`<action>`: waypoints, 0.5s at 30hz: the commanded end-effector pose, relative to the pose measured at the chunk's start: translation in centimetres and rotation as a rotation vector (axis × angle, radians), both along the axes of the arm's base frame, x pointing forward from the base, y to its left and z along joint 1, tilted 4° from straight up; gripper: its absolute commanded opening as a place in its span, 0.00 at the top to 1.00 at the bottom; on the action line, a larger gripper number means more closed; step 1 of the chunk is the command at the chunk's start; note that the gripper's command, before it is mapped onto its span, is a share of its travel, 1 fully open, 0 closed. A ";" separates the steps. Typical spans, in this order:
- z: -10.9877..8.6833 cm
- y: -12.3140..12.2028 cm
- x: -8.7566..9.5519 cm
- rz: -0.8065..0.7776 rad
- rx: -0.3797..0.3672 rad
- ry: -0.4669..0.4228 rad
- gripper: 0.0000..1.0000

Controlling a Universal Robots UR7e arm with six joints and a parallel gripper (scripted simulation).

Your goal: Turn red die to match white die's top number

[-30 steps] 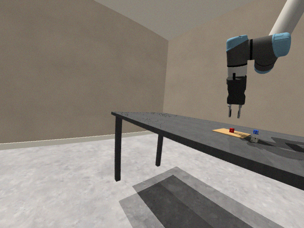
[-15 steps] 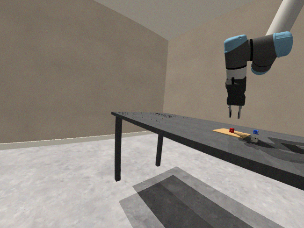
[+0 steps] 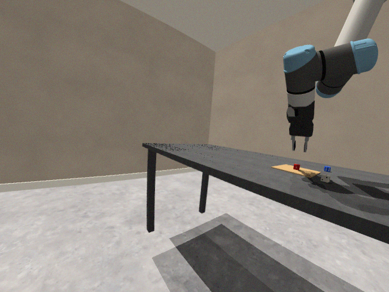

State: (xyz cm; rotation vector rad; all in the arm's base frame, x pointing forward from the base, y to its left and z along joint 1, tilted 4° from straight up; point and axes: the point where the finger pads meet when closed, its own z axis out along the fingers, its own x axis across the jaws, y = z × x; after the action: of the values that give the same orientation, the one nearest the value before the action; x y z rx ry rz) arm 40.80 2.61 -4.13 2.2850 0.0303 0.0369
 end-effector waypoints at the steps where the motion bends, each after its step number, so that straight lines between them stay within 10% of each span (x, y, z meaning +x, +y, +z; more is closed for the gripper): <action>1: 0.1 0.0 0.0 -0.001 -0.004 -0.001 0.30; 15: -0.1 0.0 0.0 -0.001 -0.004 -0.001 0.30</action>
State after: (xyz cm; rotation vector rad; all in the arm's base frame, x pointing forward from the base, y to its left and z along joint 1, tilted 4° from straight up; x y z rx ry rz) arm 40.80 2.59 -4.16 2.2814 0.0285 0.0361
